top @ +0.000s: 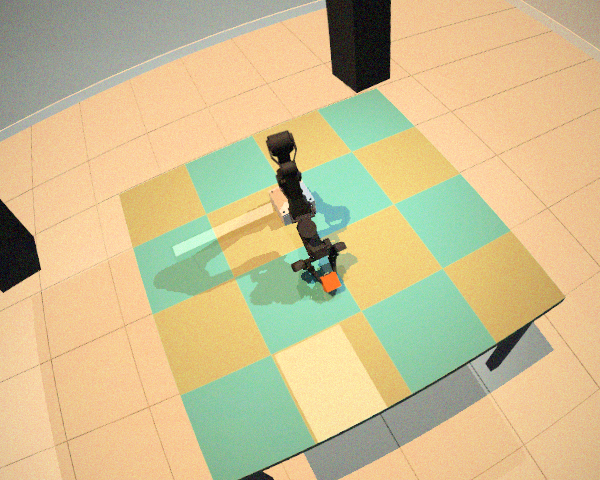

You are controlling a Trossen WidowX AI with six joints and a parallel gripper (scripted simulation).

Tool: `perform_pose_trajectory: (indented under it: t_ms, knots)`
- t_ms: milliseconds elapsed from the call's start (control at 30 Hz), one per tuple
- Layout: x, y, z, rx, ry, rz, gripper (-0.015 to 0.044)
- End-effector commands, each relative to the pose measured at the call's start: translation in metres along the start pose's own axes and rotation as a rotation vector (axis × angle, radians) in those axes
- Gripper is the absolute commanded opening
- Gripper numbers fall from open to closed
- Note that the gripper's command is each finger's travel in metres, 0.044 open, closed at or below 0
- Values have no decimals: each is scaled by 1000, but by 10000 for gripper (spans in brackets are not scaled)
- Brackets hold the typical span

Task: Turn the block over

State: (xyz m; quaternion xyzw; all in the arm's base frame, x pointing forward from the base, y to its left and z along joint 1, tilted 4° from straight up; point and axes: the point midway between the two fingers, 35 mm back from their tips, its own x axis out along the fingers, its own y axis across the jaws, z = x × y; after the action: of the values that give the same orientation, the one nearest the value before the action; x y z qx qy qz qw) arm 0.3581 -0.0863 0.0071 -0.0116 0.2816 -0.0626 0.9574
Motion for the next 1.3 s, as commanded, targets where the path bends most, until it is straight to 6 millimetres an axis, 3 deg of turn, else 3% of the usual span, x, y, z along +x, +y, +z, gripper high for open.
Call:
perform_pose_trajectory:
  t_ms: [0, 767, 1267]
  knots:
    - [-6, 1, -8, -1, -42, 5, 0]
    - [-14, 2, -6, -4, -118, 4, 0]
    - [-14, 2, -6, -4, -118, 4, 394]
